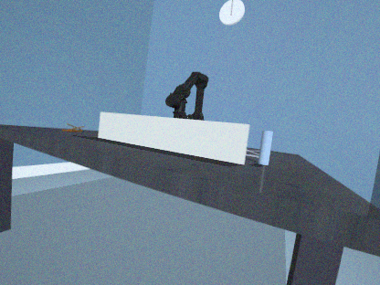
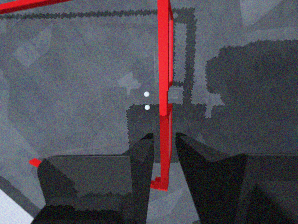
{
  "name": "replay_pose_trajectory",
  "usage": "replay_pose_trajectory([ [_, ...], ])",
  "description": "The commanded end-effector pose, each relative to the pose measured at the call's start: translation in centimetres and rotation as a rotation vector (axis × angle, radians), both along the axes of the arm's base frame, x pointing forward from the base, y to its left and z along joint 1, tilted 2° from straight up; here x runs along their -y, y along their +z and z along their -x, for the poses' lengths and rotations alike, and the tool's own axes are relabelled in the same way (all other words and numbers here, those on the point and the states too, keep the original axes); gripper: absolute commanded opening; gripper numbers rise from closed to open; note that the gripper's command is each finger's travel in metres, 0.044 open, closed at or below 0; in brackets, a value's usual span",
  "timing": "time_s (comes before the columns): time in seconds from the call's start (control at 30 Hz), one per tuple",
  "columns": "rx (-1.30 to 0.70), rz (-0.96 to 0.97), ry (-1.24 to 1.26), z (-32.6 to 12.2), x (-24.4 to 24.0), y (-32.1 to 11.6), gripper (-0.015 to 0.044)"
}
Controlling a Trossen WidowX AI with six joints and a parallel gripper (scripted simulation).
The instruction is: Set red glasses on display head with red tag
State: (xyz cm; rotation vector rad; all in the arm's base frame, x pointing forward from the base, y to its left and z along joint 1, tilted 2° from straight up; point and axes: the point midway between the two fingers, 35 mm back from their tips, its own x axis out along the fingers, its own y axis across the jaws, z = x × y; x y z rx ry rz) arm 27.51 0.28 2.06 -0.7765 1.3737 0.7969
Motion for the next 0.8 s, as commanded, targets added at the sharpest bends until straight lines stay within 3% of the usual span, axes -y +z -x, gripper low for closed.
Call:
replay_pose_trajectory([
  [0.0, 0.0, 0.0, 0.0, 0.0, 0.0, 0.03, 0.0107],
  [0.77, -0.004, -0.005, -0.002, 0.96, -0.56, 0.74, 0.0107],
])
